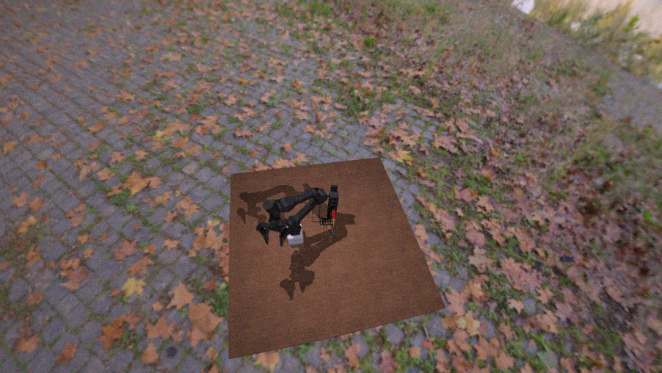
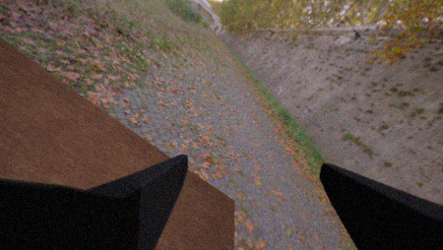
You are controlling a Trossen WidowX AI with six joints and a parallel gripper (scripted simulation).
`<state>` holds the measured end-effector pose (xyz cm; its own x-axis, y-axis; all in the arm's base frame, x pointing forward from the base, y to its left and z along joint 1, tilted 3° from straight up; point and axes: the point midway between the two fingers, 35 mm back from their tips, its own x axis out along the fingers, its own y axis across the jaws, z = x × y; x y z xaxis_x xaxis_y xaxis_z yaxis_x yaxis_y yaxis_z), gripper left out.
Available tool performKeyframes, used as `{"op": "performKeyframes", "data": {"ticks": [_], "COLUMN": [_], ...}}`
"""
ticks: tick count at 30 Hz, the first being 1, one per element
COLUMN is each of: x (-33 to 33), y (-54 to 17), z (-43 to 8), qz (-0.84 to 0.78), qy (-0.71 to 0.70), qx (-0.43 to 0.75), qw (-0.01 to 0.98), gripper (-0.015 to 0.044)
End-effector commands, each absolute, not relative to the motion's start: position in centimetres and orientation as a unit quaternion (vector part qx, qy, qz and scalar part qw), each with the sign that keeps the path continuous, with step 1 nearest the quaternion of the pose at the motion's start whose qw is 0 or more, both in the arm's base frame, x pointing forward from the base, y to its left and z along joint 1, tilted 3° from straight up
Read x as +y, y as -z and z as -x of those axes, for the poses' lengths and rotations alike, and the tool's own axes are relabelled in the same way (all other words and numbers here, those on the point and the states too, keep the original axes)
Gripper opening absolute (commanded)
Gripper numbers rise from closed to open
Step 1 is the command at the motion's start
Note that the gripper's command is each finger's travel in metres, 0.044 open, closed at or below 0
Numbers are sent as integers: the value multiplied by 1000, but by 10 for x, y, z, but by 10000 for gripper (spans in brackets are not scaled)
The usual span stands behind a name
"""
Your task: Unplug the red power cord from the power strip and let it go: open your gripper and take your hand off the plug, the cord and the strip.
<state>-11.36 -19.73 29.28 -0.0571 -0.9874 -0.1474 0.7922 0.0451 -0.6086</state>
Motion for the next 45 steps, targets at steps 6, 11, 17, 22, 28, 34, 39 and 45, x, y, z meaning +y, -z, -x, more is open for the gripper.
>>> {"op": "performKeyframes", "data": {"ticks": [6, 11, 17, 22, 28, 34, 39, 45], "x": [-215, -238, -260, -265, -254, -224, -187, -136], "y": [-288, -278, -260, -243, -223, -202, -187, -170], "z": [99, 70, 16, -35, -99, -156, -195, -230], "qz": [128, 34, -135, -274, -422, -540, -609, -634], "qy": [653, 620, 553, 491, 426, 382, 368, 385], "qx": [249, 195, 139, 129, 158, 213, 272, 353], "qw": [704, 759, 810, 817, 784, 719, 648, 570], "gripper": [243, 160, 160, 160, 160, 160, 160, 160]}}
